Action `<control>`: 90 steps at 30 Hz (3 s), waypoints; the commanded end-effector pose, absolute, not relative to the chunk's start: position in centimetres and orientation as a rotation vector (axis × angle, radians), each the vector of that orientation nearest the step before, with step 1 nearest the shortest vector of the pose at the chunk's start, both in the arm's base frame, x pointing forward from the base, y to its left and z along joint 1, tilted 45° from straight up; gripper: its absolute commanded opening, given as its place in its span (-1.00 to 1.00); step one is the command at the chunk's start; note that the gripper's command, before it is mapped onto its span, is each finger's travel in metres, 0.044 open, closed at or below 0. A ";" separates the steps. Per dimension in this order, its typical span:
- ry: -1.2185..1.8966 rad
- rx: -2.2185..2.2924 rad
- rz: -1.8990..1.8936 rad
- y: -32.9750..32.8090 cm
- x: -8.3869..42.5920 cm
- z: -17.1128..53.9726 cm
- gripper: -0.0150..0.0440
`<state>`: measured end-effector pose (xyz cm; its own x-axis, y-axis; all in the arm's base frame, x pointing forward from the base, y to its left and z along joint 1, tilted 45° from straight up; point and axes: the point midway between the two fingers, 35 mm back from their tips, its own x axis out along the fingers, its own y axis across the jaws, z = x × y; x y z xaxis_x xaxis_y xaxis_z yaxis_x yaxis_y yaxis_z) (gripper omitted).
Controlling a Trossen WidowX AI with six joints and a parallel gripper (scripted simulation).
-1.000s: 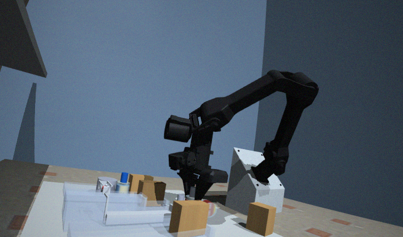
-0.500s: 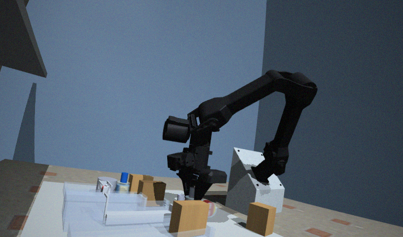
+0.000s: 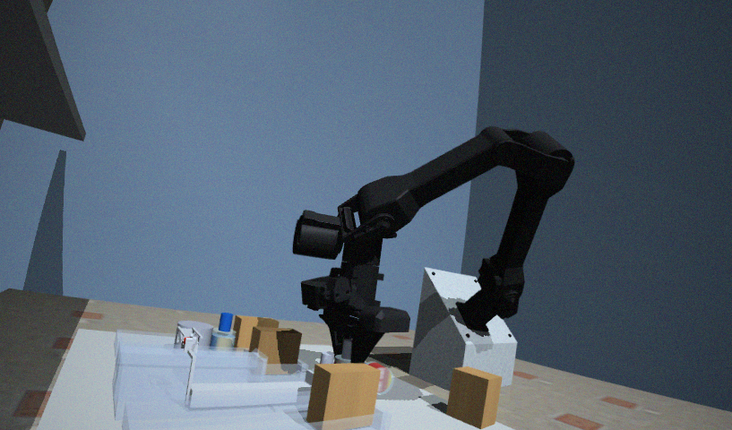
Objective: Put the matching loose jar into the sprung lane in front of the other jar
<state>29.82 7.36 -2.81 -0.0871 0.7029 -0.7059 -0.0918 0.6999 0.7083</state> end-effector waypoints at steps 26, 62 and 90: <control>1.490 0.508 0.720 7.6 32.3 -2.4 -0.49; 1.489 0.508 0.721 7.6 33.9 -1.9 -0.49; 1.489 0.508 0.721 7.6 34.1 -1.9 -0.49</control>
<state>33.29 7.69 -2.24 -0.0844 0.7001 -0.7090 -0.1030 0.7016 0.7051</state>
